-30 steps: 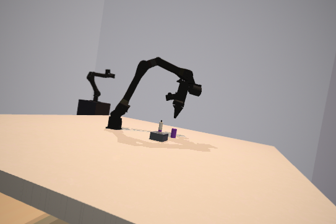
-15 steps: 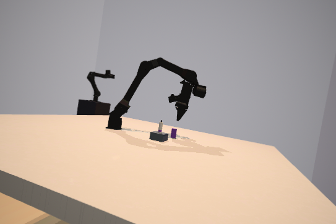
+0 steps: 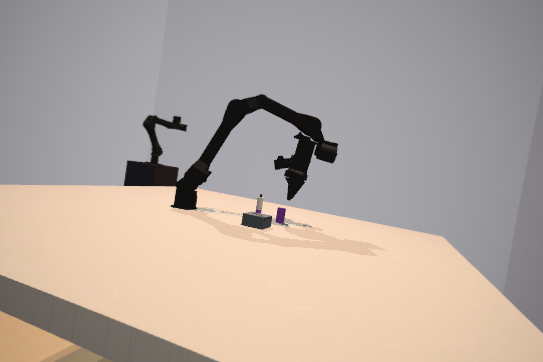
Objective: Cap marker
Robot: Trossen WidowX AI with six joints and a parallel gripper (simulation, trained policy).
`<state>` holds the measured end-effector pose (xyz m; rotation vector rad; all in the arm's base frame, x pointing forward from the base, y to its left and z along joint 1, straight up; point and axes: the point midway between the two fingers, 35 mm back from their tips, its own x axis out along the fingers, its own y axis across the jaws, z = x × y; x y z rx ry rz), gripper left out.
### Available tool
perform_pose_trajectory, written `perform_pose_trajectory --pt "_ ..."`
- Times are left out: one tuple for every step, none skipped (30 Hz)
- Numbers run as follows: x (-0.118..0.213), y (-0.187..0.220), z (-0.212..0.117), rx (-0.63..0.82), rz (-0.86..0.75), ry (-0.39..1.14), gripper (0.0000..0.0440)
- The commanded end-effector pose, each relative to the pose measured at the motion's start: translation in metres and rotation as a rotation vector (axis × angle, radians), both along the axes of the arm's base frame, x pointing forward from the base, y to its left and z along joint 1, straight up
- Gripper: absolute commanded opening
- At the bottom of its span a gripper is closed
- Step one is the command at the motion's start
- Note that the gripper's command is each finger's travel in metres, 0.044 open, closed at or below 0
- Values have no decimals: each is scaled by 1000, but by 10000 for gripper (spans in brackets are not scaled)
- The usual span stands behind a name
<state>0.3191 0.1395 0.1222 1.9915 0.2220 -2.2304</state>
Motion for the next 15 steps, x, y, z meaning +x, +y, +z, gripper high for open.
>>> perform_pose_trajectory --pt "-3 -7 -9 -7 11 33 299" --pt "-3 -8 -10 -7 13 38 299" --pt "-4 -9 -12 -7 16 44 298" --pt "-5 -10 -13 -7 18 49 297" --pt "-5 -11 -14 -7 22 54 296" --pt "-6 -11 -16 -6 25 59 295" --pt "-7 -12 -17 -6 29 63 294" --pt "-7 -13 -19 -5 33 67 293" --pt "-8 -13 -21 -4 37 71 292" --pt "-9 -14 -22 -4 41 75 291" --pt "-9 -14 -24 -3 46 79 290" --pt "-10 -15 -26 -2 51 82 289" --pt "-10 -15 -28 -2 56 85 287" --pt "-11 -16 -30 -1 62 88 286" --pt "-11 -16 -32 -1 68 91 285"
